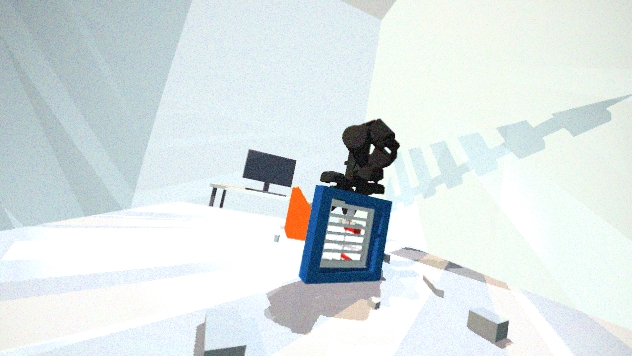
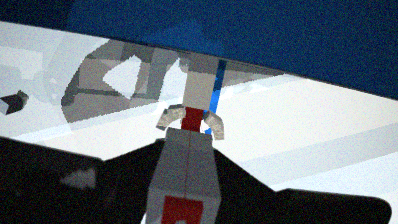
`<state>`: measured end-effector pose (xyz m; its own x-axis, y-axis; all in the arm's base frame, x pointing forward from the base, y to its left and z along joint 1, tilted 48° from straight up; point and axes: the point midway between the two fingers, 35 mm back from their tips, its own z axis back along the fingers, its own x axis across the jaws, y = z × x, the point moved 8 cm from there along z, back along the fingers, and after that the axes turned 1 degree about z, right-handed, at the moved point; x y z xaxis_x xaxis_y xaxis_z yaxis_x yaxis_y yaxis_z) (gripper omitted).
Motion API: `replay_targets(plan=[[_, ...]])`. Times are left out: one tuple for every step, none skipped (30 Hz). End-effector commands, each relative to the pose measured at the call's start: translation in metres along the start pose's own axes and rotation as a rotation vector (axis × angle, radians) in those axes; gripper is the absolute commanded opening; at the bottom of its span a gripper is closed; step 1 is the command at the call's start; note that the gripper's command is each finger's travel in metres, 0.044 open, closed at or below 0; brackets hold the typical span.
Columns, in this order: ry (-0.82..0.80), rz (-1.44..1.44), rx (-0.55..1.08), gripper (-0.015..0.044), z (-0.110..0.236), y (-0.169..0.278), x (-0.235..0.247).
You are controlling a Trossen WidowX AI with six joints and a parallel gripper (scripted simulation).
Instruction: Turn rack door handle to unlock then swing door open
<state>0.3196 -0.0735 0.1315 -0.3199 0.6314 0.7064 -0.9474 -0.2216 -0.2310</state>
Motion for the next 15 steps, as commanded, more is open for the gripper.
replay_targets(plan=[[0.001, 0.066, 0.002, 0.002, 0.0, 0.0003, 0.0001], [0.001, 0.116, 0.002, 0.002, 0.0, 0.0003, 0.0001], [0.001, 0.165, 0.002, 0.002, 0.0, 0.0003, 0.0001], [0.001, 0.214, 0.002, 0.002, 0.0, 0.0003, 0.0001], [0.001, 0.263, 0.002, 0.002, 0.0, 0.0003, 0.0001], [0.001, 0.313, 0.003, 0.002, 0.0, 0.0003, 0.0001], [0.001, 0.362, 0.003, 0.002, 0.0, 0.0003, 0.0001], [0.001, 0.411, 0.003, 0.002, 0.0, 0.0003, 0.0001], [0.0, 0.461, 0.003, 0.002, 0.0, 0.0003, 0.0001], [0.0, 0.51, 0.003, 0.002, 0.0, 0.0003, 0.0001], [0.0, 0.559, 0.003, 0.002, 0.0, 0.0003, 0.0001], [0.0, 0.608, 0.003, 0.002, 0.0, 0.0003, 0.0001], [0.0, 0.658, 0.003, 0.002, 0.0, 0.0003, 0.0001], [0.0, 0.707, 0.003, 0.002, 0.0, 0.0003, 0.0001], [0.0, 0.756, 0.003, 0.002, 0.0, 0.0003, 0.0001]])
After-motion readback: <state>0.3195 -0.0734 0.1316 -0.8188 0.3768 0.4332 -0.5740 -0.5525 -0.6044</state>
